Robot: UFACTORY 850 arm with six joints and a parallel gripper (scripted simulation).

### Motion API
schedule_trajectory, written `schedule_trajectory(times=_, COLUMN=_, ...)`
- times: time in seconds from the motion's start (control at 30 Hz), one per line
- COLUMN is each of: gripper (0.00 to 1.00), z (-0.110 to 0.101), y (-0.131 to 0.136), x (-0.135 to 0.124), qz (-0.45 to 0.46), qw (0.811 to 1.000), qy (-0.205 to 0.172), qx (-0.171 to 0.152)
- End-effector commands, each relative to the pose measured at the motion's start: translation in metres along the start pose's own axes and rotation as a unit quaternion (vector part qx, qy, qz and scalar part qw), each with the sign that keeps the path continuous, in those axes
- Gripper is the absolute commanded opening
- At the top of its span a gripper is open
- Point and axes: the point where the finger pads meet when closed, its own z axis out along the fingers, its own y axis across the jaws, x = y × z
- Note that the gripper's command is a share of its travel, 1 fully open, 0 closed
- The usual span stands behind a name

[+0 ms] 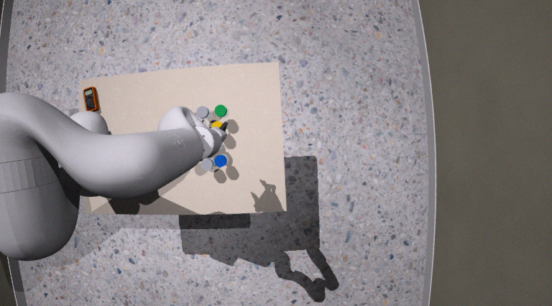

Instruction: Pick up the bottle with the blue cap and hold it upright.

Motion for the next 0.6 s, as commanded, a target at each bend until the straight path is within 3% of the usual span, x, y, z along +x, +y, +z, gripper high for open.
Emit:
schedule_trajectory(times=0.0, gripper=0.79, z=0.002, y=-0.002, x=-0.004, qz=-0.003, qw=1.000, qy=-0.003, qx=0.000)
schedule_trajectory(times=0.57, gripper=0.79, z=0.032, y=-0.033, x=-0.035, qz=-0.038, qw=0.999, qy=-0.016, qx=0.001)
